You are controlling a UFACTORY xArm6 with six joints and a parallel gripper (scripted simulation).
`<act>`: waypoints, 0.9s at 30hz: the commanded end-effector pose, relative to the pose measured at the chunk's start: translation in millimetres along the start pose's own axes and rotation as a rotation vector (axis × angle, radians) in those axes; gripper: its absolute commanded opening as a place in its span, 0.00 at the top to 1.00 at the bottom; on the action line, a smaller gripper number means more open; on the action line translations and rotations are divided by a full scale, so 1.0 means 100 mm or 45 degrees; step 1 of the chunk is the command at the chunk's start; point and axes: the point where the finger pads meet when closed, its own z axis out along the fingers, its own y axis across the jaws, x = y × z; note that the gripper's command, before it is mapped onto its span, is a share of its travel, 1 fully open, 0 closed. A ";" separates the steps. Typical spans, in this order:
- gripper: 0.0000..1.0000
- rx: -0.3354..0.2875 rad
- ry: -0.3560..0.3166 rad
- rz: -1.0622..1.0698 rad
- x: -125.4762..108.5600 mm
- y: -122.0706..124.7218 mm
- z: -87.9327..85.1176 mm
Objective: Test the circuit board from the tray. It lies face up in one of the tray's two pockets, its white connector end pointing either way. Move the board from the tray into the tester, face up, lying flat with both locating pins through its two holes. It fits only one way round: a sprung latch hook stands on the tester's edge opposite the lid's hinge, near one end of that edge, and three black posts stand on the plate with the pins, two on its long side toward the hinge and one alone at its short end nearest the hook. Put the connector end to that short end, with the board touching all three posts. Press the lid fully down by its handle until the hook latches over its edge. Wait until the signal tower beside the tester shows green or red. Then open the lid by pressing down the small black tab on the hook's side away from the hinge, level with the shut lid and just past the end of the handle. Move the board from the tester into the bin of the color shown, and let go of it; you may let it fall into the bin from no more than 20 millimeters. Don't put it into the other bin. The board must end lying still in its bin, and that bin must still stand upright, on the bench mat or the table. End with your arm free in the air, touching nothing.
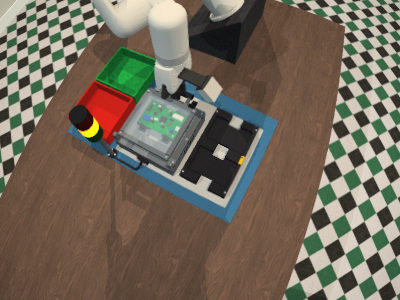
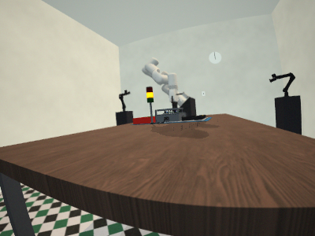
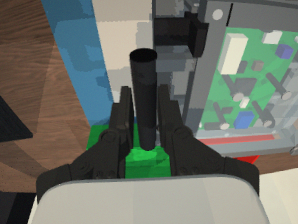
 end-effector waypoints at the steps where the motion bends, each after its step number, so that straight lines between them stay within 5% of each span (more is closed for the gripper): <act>1: 0.78 -0.004 0.002 0.001 0.00 0.01 -0.01; 20: 0.78 -0.004 0.002 0.001 0.00 0.01 -0.02; 27: 0.78 -0.004 0.002 0.001 0.00 0.01 -0.15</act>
